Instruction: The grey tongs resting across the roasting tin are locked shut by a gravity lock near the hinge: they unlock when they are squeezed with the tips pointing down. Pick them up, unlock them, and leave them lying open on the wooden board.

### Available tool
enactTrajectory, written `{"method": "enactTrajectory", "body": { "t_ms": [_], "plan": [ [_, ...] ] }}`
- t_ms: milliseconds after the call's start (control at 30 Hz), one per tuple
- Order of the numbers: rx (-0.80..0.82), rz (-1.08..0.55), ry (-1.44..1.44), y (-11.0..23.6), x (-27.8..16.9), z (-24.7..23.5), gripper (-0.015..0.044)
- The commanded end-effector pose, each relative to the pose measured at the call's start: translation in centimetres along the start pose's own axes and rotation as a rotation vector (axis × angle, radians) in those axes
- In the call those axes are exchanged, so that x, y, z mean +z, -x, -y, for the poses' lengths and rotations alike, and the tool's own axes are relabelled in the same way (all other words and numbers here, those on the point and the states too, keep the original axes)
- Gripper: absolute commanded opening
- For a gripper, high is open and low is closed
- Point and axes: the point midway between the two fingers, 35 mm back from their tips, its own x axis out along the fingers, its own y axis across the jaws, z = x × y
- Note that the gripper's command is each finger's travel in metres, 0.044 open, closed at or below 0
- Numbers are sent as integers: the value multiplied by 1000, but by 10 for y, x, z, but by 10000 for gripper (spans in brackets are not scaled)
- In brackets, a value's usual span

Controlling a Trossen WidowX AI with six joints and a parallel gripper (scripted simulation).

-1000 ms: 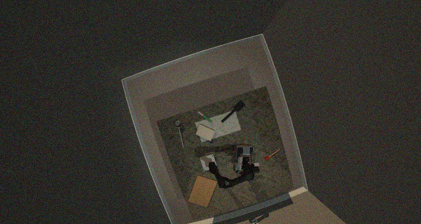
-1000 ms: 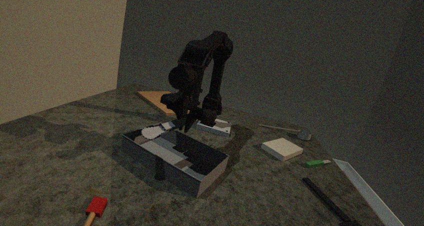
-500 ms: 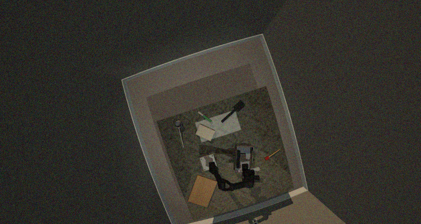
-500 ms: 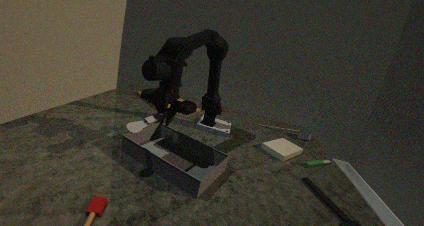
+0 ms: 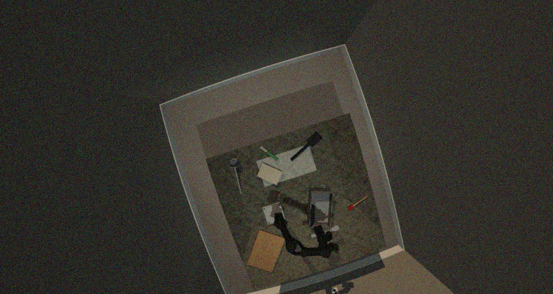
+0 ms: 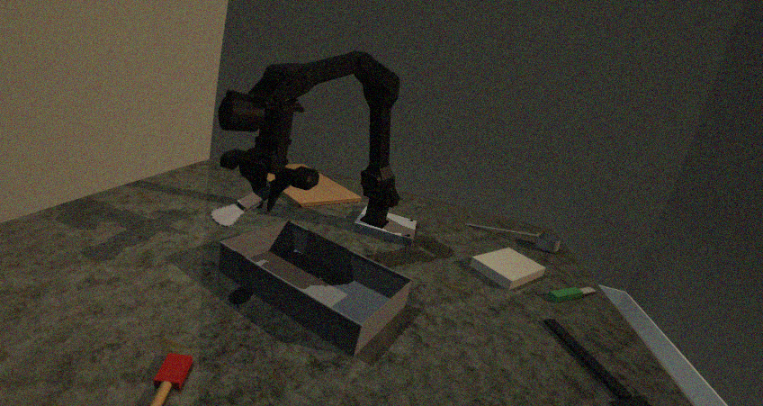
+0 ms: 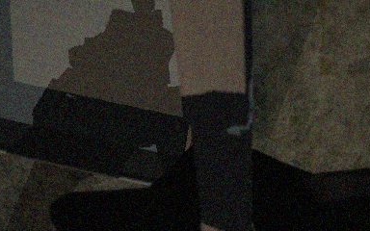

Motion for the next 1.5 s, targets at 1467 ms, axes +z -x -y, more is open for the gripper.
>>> {"method": "enactTrajectory", "body": {
  "t_ms": [1467],
  "plan": [
    [-11,-20,90,-13,-154,148,-150]
  ]
}}
